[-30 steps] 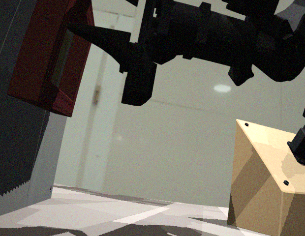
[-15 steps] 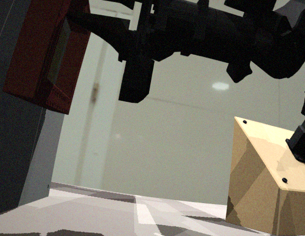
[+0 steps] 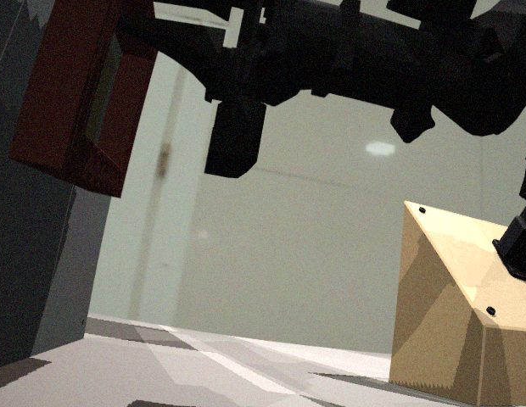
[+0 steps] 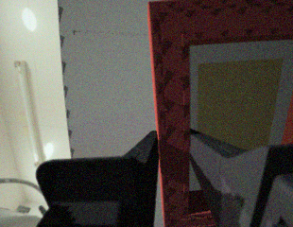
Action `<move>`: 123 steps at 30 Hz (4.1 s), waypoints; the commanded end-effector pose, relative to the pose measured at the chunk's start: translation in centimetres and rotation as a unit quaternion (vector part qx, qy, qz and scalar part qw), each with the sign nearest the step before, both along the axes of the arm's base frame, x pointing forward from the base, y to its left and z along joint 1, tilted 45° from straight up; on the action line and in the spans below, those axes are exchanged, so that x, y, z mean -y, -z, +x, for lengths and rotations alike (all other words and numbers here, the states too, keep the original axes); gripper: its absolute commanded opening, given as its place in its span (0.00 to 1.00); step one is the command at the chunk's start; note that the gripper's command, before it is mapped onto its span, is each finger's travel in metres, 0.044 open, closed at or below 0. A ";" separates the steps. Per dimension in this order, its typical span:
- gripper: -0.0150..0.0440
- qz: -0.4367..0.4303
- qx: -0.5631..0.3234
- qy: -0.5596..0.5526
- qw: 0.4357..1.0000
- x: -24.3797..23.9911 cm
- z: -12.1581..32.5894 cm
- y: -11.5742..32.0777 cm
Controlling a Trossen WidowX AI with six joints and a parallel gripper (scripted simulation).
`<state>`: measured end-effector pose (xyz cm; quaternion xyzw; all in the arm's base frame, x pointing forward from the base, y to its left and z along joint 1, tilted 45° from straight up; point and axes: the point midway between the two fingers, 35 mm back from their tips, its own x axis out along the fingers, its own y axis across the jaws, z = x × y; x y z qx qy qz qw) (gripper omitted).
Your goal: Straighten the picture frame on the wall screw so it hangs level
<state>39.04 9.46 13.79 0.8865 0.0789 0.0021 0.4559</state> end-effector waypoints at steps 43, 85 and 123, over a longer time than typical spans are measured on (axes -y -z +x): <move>0.25 -0.002 0.001 -0.001 1.000 0.7 0.2 -1.0; 0.25 -0.002 0.001 -0.001 1.000 0.6 0.2 -0.9; 0.25 -0.002 0.001 -0.001 1.000 0.8 0.2 -0.7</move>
